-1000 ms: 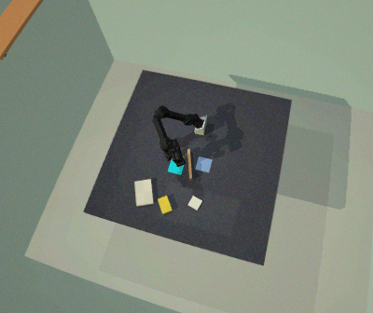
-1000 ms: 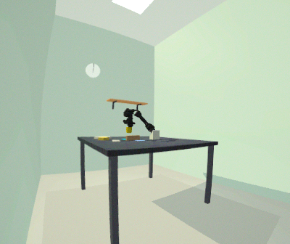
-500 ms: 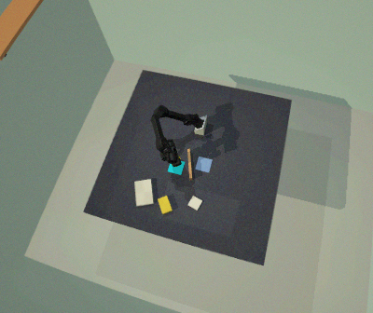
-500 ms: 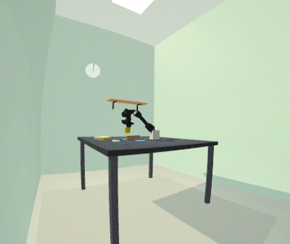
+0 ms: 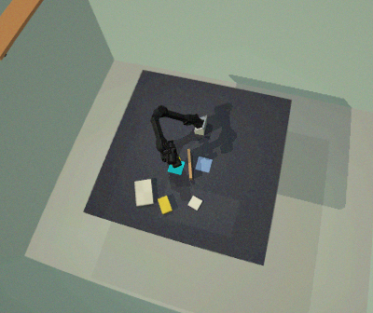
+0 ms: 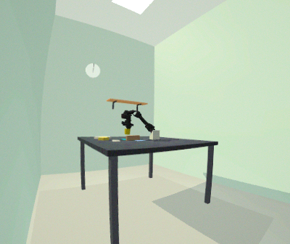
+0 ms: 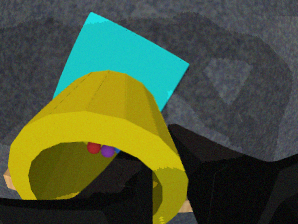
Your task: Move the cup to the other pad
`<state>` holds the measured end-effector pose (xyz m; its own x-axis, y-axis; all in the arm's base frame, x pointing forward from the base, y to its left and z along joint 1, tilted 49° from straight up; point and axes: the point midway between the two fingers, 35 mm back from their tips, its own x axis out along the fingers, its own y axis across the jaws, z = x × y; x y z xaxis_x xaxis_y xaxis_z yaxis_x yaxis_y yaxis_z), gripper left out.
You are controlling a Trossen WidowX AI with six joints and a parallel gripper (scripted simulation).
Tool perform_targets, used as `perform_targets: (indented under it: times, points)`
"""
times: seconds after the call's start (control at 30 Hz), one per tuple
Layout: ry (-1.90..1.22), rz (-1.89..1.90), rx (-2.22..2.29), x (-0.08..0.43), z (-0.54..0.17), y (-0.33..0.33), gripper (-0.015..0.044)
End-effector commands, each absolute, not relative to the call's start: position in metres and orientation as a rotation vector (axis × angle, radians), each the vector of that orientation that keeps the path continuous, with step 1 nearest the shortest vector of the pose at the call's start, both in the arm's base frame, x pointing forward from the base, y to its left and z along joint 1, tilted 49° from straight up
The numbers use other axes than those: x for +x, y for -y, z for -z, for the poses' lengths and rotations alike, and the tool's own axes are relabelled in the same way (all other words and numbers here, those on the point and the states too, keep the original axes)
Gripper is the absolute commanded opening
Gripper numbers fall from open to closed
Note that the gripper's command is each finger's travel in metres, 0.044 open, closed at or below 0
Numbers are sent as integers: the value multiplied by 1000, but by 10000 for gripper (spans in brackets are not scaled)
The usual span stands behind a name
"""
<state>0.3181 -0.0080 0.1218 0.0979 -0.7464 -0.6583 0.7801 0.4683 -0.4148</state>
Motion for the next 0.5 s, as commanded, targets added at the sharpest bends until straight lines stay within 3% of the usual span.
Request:
perform_targets:
  times: [0.0, 0.47]
  points:
    - [-942, 1128, 39, 319, -119, 12, 0]
    - [-942, 1128, 39, 321, -107, 26, 0]
